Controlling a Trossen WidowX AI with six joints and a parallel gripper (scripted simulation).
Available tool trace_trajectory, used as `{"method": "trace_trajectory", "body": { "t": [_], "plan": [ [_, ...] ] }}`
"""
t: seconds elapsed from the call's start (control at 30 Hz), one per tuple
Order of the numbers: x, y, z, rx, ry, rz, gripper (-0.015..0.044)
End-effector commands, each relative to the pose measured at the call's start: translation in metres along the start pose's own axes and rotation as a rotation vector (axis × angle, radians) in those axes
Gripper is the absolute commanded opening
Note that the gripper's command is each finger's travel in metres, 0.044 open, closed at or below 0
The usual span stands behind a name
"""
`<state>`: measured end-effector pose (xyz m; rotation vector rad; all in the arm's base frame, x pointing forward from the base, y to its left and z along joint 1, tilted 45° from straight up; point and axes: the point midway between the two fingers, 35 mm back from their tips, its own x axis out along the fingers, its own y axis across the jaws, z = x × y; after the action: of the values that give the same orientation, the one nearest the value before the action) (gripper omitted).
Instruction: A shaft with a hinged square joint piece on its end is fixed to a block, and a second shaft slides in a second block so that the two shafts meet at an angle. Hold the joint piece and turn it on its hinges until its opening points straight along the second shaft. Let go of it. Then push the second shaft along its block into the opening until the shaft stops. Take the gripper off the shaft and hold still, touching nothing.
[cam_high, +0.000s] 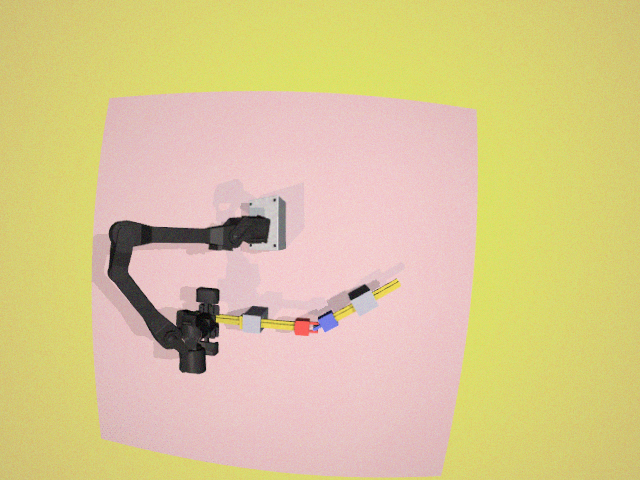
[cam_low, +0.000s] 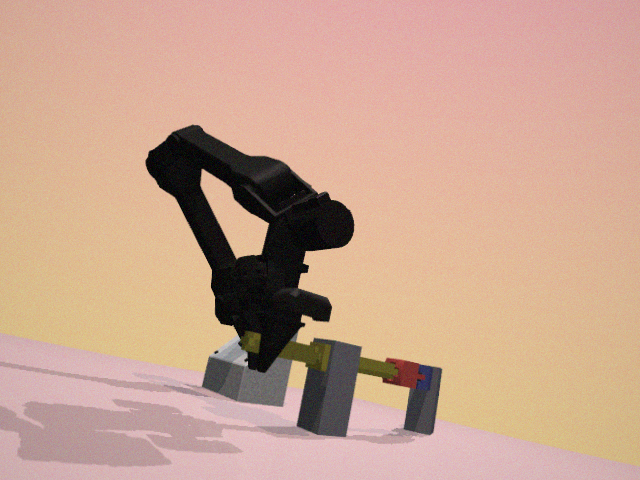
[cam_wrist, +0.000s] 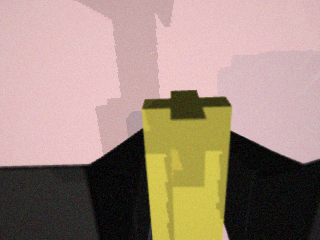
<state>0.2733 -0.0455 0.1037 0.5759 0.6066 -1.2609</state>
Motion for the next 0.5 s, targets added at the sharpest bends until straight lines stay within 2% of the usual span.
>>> {"method": "trace_trajectory", "body": {
  "t": [0.0, 0.1, 0.27, 0.47],
  "plan": [
    [0.0000, 0.0001, -0.0001, 0.000, 0.000, 0.000, 0.0000],
    [0.0000, 0.0001, -0.0001, 0.000, 0.000, 0.000, 0.0067],
    [0.0000, 0.0001, -0.0001, 0.000, 0.000, 0.000, 0.0067],
    [0.0000, 0.0001, -0.0001, 0.000, 0.000, 0.000, 0.0224]
  ]
}}
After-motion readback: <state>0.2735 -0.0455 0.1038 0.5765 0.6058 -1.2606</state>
